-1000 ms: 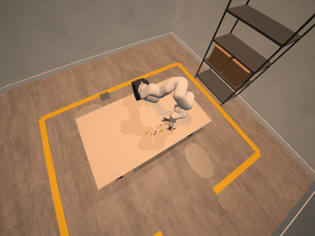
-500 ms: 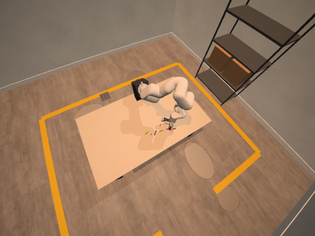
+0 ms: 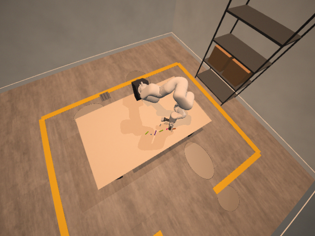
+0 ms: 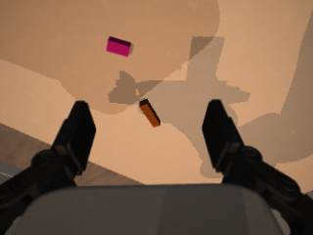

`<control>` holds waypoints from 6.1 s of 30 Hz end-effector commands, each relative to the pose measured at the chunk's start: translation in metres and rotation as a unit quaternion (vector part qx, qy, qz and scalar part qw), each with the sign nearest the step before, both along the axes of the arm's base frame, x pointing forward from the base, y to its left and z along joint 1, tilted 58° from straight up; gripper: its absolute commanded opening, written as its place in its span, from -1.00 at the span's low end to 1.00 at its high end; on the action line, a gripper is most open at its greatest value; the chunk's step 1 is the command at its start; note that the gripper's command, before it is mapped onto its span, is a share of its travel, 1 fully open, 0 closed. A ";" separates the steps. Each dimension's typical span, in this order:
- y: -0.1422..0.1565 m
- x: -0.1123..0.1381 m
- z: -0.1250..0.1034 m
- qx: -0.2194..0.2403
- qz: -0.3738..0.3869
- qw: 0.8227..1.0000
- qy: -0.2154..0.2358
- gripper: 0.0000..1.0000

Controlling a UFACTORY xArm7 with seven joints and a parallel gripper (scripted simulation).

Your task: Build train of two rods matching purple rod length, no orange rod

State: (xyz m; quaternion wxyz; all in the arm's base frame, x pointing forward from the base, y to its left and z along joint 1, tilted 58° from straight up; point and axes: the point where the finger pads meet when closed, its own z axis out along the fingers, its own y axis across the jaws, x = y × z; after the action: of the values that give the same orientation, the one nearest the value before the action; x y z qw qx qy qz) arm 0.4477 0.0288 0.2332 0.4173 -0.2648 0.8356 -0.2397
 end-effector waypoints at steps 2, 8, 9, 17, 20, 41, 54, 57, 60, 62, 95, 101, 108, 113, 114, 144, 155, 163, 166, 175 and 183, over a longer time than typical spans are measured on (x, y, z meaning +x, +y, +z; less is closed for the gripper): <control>0.000 0.000 0.000 0.000 0.000 1.000 0.000 1.00; 0.000 0.000 0.000 0.000 0.000 1.000 0.000 1.00; 0.000 0.000 0.000 0.000 0.000 1.000 0.000 1.00; -0.049 -0.016 -0.003 -0.048 0.031 0.998 0.010 1.00; -0.071 -0.022 -0.005 -0.070 0.045 0.996 0.015 1.00; -0.224 -0.072 -0.017 -0.216 0.140 0.965 0.046 1.00; -0.228 -0.073 -0.017 -0.220 0.143 0.964 0.046 -0.51; -0.228 -0.073 -0.017 -0.220 0.143 0.964 0.046 -0.51; -0.228 -0.073 -0.017 -0.220 0.143 0.964 0.046 -0.51; -0.228 -0.073 -0.017 -0.220 0.143 0.964 0.046 -0.51; -0.229 -0.069 -0.020 -0.220 0.143 0.964 0.047 -0.51; -0.230 -0.066 -0.022 -0.220 0.143 0.964 0.047 -0.51; -0.232 -0.057 -0.028 -0.220 0.143 0.964 0.047 -0.51; -0.233 -0.050 -0.032 -0.220 0.143 0.964 0.047 -0.51; -0.233 -0.050 -0.032 -0.220 0.143 0.964 0.047 -0.51; -0.238 -0.030 -0.046 -0.220 0.143 0.964 0.047 -0.51; -0.238 -0.030 -0.046 -0.220 0.143 0.964 0.047 -0.51; -0.238 -0.030 -0.046 -0.220 0.143 0.964 0.047 -0.51; -0.238 -0.030 -0.046 -0.220 0.143 0.964 0.047 -0.51; -0.238 -0.030 -0.046 -0.220 0.143 0.964 0.047 -0.51; -0.238 -0.030 -0.046 -0.220 0.143 0.964 0.047 -0.51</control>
State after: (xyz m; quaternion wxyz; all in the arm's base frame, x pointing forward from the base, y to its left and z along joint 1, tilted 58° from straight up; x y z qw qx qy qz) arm 0.4184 -0.2089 0.1873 0.3395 -0.4781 0.7339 -0.3428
